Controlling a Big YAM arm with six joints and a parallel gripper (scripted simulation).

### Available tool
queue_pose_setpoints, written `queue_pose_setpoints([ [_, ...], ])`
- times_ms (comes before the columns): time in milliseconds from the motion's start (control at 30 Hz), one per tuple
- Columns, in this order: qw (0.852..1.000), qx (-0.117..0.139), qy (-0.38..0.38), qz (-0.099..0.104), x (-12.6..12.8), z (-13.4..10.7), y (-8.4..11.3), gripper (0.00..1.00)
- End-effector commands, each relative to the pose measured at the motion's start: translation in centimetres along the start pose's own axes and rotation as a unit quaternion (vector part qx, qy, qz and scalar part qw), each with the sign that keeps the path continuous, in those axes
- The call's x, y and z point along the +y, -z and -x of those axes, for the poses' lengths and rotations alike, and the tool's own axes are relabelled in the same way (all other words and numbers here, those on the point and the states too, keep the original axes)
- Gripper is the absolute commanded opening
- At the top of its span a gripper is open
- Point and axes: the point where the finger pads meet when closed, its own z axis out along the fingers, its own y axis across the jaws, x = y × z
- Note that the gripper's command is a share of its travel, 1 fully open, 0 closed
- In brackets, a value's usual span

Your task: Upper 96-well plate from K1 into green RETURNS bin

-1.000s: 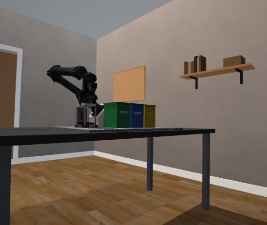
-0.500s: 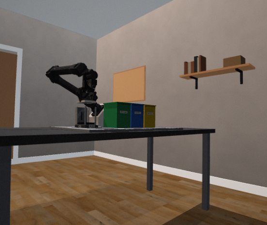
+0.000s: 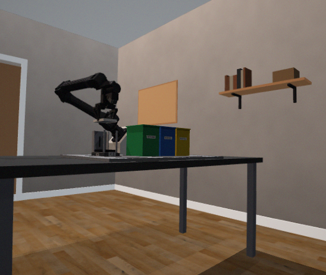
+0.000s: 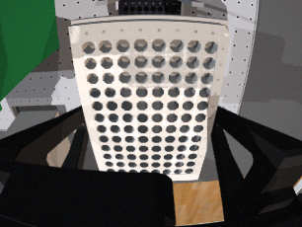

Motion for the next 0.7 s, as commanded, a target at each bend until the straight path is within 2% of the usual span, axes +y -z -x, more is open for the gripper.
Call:
queue_pose_setpoints([
  [0,1.0,-0.014,-0.016,0.002,-0.6,1.2,1.9,0.0],
  [500,1.0,-0.014,-0.016,0.003,-0.5,1.1,4.0,0.0],
  [667,1.0,-0.009,-0.015,0.002,-0.3,0.6,3.3,0.0],
])
